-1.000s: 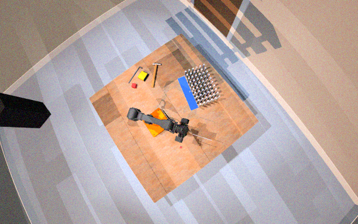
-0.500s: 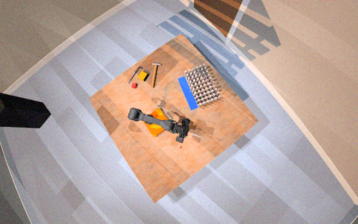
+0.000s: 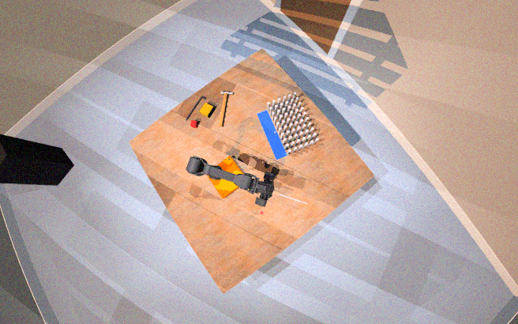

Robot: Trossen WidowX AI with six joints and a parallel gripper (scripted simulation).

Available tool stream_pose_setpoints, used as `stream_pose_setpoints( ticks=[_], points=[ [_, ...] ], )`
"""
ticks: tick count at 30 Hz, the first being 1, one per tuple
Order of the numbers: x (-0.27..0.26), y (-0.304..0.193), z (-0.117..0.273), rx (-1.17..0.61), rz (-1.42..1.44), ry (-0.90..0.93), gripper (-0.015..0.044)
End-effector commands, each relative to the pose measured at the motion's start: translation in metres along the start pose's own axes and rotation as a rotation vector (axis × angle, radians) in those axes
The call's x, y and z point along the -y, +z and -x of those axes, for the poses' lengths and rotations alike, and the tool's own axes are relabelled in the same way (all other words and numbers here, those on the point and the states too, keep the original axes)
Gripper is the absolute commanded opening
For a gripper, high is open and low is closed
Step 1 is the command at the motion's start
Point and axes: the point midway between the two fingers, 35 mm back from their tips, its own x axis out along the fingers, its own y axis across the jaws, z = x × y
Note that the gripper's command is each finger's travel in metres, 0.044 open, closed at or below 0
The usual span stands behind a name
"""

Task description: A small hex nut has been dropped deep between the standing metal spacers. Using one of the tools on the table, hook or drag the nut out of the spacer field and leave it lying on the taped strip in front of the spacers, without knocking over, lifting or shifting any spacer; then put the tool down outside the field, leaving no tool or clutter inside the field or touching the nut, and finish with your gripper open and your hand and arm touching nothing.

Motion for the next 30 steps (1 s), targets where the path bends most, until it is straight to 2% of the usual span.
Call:
stream_pose_setpoints(
  ticks=[1,30],
  points=[
    [0.001,0.002,-0.004,0.0,0.003,-0.006,0.0],
    [0.002,0.015,-0.031,0.0,0.003,-0.005,0.0]
  ],
)
